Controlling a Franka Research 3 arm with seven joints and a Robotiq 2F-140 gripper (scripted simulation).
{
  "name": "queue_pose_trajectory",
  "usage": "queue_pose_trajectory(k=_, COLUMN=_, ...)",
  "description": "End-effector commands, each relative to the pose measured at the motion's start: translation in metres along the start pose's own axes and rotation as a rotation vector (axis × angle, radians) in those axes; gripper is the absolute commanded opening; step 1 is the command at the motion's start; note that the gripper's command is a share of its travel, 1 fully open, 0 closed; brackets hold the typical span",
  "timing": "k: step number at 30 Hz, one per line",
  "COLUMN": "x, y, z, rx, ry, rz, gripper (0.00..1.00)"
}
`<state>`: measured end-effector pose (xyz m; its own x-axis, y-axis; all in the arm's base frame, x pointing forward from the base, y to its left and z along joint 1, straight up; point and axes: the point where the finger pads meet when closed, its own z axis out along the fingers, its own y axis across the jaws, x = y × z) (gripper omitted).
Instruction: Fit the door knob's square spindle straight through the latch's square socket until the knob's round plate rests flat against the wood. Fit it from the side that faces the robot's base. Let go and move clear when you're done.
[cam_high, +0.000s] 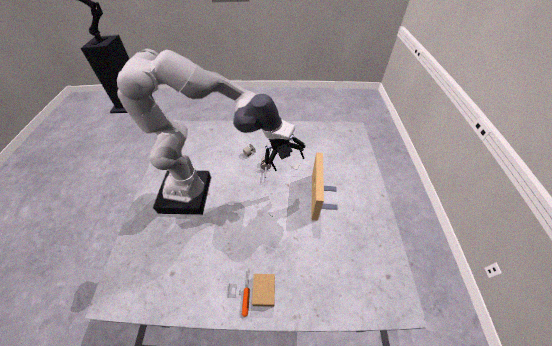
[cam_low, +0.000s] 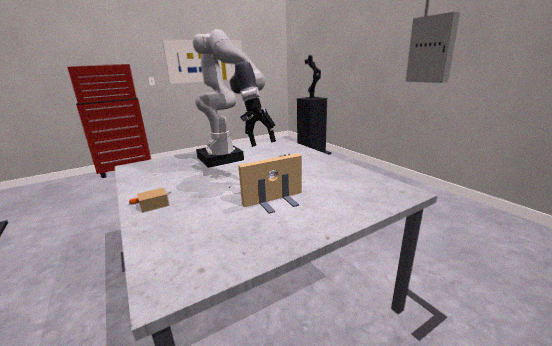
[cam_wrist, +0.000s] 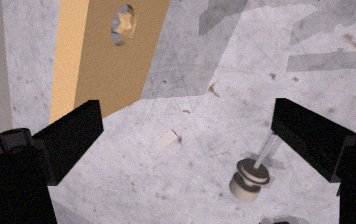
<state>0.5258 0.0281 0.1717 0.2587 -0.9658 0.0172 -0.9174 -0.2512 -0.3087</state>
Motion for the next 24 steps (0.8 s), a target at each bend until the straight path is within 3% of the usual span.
queue_pose_trajectory(k=1, x=-0.048, y=0.012, z=0.011, rx=-0.057, ry=-0.046, rz=-0.27, gripper=1.0)
queue_pose_trajectory(k=3, x=-0.048, y=0.012, z=0.011, rx=-0.071, ry=-0.057, rz=-0.338, gripper=1.0)
queue_pose_trajectory(k=8, x=-0.048, y=0.012, z=0.011, rx=-0.071, ry=-0.057, rz=-0.338, gripper=1.0)
queue_pose_trajectory(k=9, x=-0.097, y=0.024, z=0.018, rx=-0.108, ry=-0.082, rz=-0.499, gripper=1.0)
queue_pose_trajectory(k=12, x=-0.097, y=0.024, z=0.018, rx=-0.124, ry=-0.096, rz=-0.584, gripper=1.0)
queue_pose_trajectory(k=17, x=-0.097, y=0.024, z=0.018, rx=-0.124, ry=-0.096, rz=-0.584, gripper=1.0)
queue_pose_trajectory(k=18, x=-0.139, y=0.04, z=0.022, rx=-0.159, ry=-0.122, rz=-0.748, gripper=1.0)
queue_pose_trajectory(k=24, x=-0.139, y=0.04, z=0.022, rx=-0.17, ry=-0.134, rz=-0.81, gripper=1.0)
